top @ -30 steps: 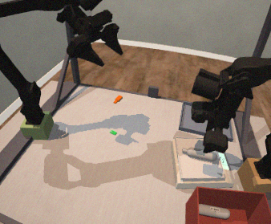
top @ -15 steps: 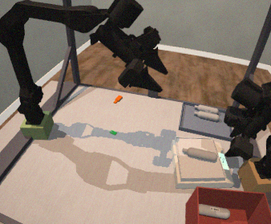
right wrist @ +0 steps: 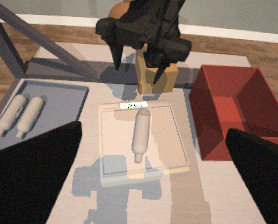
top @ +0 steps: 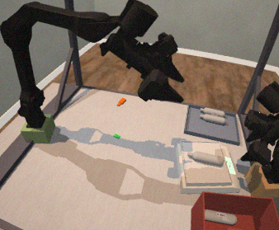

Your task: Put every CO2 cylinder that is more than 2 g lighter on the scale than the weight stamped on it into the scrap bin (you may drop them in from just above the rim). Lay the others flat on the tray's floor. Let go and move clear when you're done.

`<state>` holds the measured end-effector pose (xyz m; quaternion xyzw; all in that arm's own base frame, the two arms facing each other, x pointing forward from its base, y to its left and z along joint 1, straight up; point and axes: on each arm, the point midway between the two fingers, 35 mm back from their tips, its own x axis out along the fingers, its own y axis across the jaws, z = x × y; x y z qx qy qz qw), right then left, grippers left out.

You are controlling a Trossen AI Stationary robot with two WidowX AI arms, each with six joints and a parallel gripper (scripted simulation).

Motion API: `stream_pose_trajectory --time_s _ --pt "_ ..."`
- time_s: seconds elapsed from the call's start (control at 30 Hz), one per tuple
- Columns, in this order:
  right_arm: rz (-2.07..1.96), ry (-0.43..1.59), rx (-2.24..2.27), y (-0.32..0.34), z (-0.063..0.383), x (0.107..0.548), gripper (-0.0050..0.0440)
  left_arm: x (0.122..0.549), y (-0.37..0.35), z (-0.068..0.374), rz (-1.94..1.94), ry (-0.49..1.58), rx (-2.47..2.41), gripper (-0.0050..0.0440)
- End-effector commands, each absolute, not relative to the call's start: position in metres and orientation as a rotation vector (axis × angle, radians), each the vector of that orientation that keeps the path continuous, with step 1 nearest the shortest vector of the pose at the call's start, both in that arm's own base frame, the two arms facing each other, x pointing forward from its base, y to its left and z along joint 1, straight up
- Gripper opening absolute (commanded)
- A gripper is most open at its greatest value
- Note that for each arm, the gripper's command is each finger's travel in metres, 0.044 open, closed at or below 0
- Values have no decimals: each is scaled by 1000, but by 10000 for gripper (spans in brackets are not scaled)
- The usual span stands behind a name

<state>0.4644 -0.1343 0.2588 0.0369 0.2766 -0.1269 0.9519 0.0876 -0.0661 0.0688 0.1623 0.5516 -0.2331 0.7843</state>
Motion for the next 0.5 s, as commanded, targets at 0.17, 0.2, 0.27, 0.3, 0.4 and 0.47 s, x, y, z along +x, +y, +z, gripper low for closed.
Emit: stream_pose_trajectory --time_s 0.17,0.2,0.27,0.3,0.4,0.47 --pt "-258 530 70 -135 273 464 440 86 -66 70 -499 1180 349 440" --pt "-258 530 70 -135 273 464 440 86 -66 70 -499 1181 349 440" --pt "-258 530 70 -135 273 464 440 86 -67 70 -500 1182 348 440" --pt "-258 530 70 -135 273 464 440 86 -67 70 -500 1182 348 440" --pt "-258 530 70 -135 273 464 440 86 -66 70 -499 1182 347 416" --pt "-258 524 68 -135 276 462 440 90 -68 75 -494 1175 339 368"
